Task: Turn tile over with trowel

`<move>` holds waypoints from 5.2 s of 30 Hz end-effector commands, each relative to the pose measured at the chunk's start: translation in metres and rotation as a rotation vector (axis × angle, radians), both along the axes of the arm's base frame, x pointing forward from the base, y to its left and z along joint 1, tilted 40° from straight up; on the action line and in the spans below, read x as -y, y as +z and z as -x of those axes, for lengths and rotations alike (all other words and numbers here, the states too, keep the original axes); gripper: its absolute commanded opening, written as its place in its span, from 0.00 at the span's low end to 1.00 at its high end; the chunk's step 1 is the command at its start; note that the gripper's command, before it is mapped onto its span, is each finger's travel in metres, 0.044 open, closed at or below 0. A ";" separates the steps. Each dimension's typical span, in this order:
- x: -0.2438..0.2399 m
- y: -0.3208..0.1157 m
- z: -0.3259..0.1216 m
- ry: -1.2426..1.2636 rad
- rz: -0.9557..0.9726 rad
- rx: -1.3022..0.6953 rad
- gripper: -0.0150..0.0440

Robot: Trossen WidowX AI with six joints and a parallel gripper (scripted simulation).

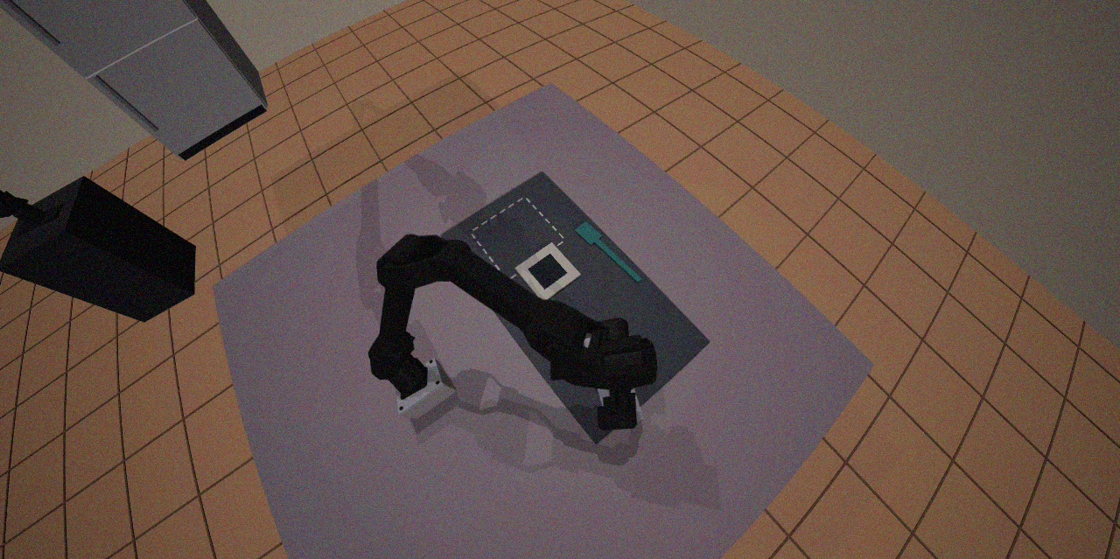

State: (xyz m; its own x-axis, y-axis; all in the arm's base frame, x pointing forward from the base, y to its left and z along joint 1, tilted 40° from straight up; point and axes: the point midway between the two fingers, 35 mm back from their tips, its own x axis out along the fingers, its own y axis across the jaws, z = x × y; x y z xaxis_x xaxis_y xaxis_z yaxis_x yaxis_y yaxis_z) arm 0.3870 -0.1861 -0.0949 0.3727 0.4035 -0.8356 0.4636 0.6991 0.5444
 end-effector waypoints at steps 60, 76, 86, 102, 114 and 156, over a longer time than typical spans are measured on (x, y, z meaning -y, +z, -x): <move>-0.055 0.003 0.028 -1.210 -0.711 -0.233 0.76; -0.062 -0.014 0.010 -1.209 -0.711 -0.232 0.76; -0.067 -0.023 0.001 -1.208 -0.713 -0.232 0.76; -0.067 -0.023 0.001 -1.208 -0.713 -0.232 0.38; -0.066 -0.023 0.001 -1.208 -0.713 -0.232 0.25; -0.144 0.098 -0.019 -0.787 -0.743 -0.091 0.25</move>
